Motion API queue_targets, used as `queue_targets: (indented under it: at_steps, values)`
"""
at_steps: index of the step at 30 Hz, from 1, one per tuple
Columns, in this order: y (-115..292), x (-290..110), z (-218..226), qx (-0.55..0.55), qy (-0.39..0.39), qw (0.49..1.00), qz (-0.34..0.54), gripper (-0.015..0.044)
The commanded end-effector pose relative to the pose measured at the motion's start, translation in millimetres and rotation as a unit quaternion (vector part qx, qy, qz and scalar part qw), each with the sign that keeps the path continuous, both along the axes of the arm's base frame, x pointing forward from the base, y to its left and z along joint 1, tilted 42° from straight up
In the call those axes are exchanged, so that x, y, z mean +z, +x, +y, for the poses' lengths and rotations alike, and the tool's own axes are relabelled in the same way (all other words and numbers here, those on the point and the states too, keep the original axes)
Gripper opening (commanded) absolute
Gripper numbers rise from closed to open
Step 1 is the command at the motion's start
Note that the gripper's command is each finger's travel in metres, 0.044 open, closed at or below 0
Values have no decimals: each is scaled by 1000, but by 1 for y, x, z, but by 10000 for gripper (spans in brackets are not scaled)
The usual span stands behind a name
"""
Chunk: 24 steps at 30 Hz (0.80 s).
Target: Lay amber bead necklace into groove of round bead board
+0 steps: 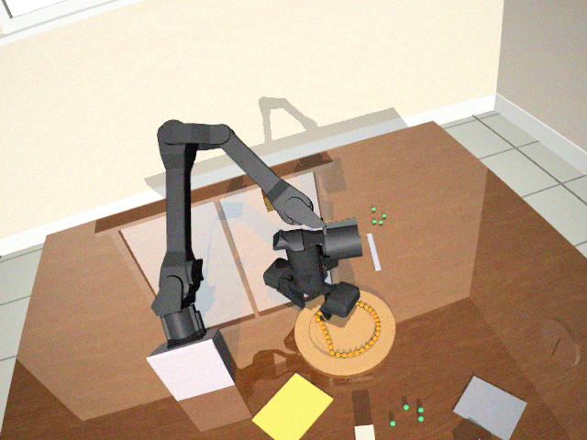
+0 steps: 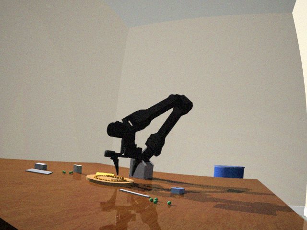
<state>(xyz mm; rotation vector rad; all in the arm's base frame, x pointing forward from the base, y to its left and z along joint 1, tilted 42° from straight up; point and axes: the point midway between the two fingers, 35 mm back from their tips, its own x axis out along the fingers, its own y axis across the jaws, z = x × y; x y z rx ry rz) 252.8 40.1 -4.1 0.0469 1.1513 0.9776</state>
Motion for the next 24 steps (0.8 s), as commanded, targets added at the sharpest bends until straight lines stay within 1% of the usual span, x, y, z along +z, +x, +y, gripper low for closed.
queue_targets:
  at_steps: [1,4,7,14,22,24]
  values:
    - [0,4,-7,-229,17,951,206,120]
    - [0,5,-10,-335,26,892,302,120]
    - [0,7,-14,-432,34,813,388,120]
    - [-1,10,-19,-545,43,679,490,120]
    - [-1,12,-23,-645,51,494,580,120]
    - [-1,12,-23,-649,52,486,584,120]
